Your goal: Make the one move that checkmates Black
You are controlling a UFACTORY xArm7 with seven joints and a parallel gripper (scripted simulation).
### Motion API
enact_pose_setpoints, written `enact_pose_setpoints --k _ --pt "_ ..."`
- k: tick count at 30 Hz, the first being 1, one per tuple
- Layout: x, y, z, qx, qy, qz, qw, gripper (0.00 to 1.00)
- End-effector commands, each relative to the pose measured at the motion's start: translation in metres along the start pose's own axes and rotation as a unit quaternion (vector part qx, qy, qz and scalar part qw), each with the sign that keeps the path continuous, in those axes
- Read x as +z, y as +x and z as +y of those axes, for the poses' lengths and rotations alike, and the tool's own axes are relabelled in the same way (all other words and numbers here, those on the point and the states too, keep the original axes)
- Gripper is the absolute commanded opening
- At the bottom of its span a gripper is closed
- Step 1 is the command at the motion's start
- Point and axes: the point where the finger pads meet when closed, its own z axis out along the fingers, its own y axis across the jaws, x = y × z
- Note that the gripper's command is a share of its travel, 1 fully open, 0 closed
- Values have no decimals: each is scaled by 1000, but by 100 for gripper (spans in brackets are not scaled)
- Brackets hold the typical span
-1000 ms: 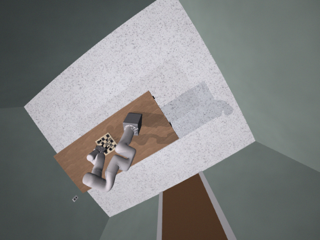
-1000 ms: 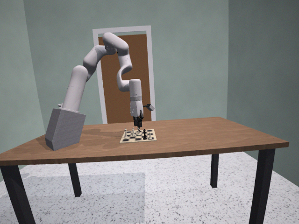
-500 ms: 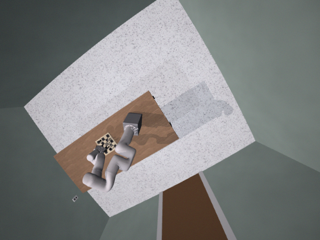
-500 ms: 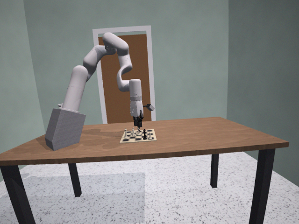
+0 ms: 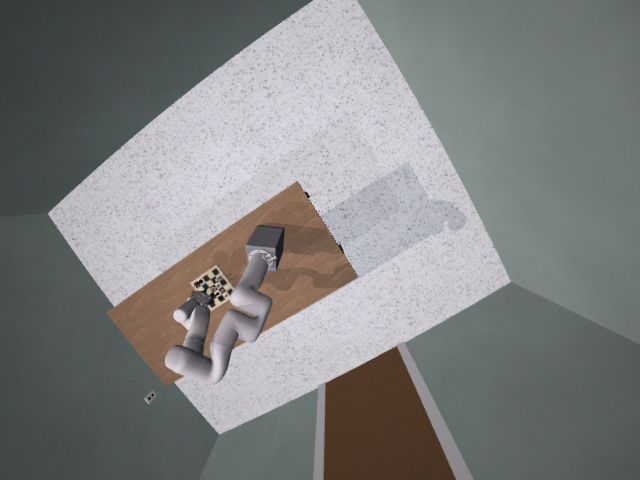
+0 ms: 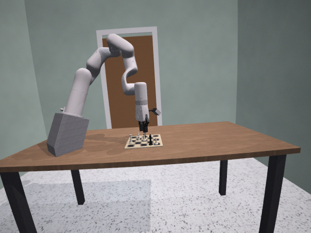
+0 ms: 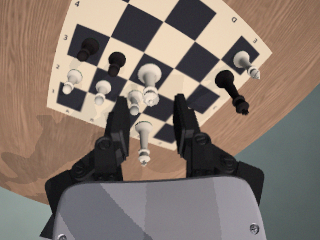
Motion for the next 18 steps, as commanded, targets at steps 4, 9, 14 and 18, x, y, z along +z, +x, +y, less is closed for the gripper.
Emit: enact_pose_setpoints --k 4,9,14,18 --pt "-1 1 1 0 -1 1 1000 42" --pt "0 1 1 0 -1 1 1000 42" --pt "7 1 1 0 -1 1 1000 42" --pt "16 1 1 0 -1 1 1000 42"
